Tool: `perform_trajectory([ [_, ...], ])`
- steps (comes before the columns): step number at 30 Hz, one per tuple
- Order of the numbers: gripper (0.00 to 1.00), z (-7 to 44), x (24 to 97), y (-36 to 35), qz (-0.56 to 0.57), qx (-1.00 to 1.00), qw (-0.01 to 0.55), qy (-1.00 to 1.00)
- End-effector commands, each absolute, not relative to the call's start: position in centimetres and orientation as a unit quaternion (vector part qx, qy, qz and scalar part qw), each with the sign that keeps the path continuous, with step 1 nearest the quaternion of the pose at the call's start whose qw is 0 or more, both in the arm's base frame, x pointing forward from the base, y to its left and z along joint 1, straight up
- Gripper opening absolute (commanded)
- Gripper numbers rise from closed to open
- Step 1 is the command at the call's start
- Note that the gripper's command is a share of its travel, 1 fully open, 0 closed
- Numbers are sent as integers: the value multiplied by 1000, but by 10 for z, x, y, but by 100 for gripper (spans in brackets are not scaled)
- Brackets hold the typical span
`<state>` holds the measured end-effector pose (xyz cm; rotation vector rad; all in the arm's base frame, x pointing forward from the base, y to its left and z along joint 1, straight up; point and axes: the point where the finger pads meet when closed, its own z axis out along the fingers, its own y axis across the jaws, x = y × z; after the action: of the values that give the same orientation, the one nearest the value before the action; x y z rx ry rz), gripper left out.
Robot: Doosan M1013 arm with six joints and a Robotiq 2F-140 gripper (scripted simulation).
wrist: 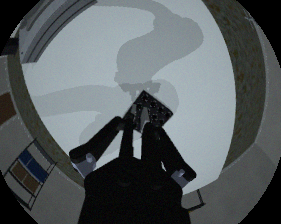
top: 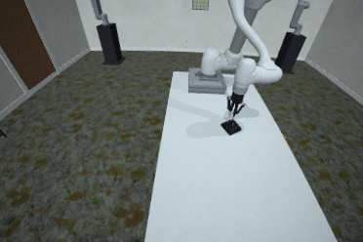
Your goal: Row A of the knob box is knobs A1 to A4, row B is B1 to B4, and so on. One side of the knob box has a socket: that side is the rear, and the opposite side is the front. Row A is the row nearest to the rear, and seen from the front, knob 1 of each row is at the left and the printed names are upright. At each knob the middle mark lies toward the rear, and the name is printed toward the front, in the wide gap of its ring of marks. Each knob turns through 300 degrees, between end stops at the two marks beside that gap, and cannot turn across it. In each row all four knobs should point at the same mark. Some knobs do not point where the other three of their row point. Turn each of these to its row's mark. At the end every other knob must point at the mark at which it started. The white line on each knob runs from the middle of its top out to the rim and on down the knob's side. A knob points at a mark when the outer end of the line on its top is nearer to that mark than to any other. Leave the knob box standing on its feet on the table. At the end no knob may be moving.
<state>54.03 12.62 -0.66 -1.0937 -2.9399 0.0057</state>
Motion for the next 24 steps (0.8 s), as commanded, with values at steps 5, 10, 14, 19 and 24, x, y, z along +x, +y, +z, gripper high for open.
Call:
perform_trajectory([
  [5, 12, -13, 540, 126, 2, -349, 2, -937],
  [10, 12, -16, 540, 126, 2, -349, 2, -937],
  [14, 12, -17, 540, 126, 2, -349, 2, -937],
  [19, 12, -18, 540, 126, 2, -349, 2, -937],
  [24, 12, -18, 540, 126, 2, -349, 2, -937],
])
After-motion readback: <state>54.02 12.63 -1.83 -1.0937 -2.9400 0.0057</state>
